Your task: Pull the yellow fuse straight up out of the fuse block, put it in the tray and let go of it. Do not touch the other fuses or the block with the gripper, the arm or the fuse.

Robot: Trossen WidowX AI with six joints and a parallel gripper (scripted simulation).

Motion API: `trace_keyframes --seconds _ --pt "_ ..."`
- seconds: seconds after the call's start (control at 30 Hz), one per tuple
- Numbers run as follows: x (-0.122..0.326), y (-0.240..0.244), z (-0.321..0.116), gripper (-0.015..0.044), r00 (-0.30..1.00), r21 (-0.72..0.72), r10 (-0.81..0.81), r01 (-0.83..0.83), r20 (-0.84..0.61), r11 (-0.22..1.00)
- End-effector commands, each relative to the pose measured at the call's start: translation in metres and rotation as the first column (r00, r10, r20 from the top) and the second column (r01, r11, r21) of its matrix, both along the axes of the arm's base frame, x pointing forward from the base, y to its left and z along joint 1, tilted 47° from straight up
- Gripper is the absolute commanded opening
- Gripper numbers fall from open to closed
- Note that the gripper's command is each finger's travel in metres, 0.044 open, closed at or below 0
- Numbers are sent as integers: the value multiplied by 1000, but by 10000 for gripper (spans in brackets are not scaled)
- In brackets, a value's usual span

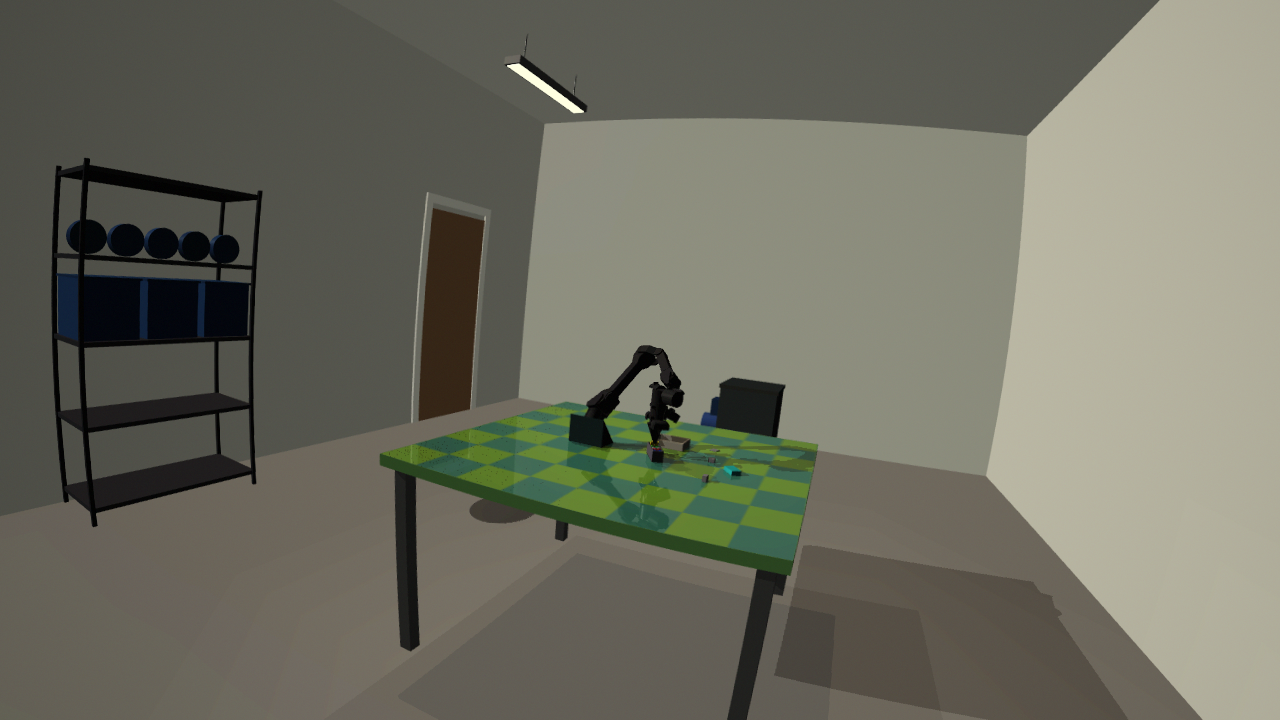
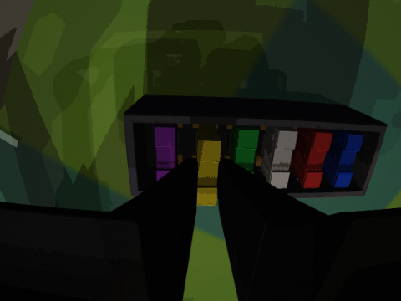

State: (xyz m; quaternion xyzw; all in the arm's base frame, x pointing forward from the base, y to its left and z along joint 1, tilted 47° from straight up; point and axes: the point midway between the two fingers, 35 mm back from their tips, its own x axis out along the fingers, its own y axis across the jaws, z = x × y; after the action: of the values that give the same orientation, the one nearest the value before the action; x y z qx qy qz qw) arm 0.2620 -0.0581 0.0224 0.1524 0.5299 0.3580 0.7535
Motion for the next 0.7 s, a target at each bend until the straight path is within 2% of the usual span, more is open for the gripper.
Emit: trace_keyframes --seconds 0.0,0.67 --pt "1 -2 2 0 1000 -6 4 -4 5 1000" --pt "-1 -9 9 0 1000 -5 2 -2 4 1000"
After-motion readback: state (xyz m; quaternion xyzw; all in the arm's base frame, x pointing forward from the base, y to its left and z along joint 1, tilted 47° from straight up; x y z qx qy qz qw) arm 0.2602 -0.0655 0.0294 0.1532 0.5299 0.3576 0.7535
